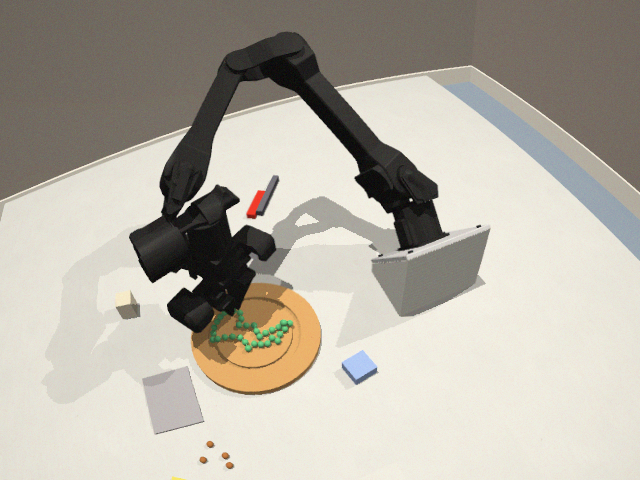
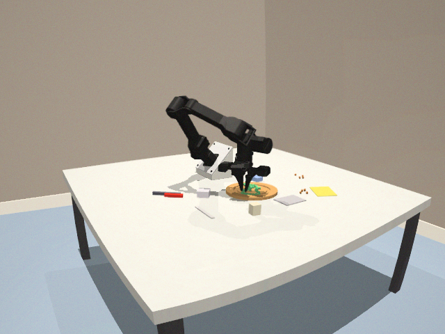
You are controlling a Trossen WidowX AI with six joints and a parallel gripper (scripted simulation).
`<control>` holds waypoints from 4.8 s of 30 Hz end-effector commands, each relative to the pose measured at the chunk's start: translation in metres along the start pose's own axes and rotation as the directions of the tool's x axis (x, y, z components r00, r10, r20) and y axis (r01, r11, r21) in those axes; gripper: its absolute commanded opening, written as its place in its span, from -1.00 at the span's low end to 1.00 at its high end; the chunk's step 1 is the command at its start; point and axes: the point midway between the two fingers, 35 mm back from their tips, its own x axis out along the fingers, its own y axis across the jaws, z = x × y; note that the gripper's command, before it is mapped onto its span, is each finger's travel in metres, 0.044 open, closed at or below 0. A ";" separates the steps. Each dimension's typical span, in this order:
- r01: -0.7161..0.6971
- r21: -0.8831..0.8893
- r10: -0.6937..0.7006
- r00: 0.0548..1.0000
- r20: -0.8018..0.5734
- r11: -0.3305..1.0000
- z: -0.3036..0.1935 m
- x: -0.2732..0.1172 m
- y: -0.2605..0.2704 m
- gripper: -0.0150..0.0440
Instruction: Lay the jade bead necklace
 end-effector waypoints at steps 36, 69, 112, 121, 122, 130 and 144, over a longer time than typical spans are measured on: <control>0.004 -0.006 -0.004 1.000 0.005 1.000 0.008 -0.006 -0.014 -0.49; 0.004 -0.006 -0.004 1.000 0.005 1.000 0.007 -0.006 -0.013 1.00; 0.002 -0.699 -0.001 1.000 0.003 0.715 -0.020 -0.023 0.047 -0.08; -0.003 -0.693 0.007 1.000 0.003 0.721 -0.019 -0.025 0.048 -0.08; -0.003 -0.693 0.007 1.000 0.003 0.721 -0.019 -0.023 0.048 -0.08; 0.000 -0.696 0.003 1.000 0.003 0.718 -0.019 -0.010 0.048 -0.08; -0.003 -0.693 0.003 1.000 -0.001 0.721 -0.019 -0.001 0.047 -0.35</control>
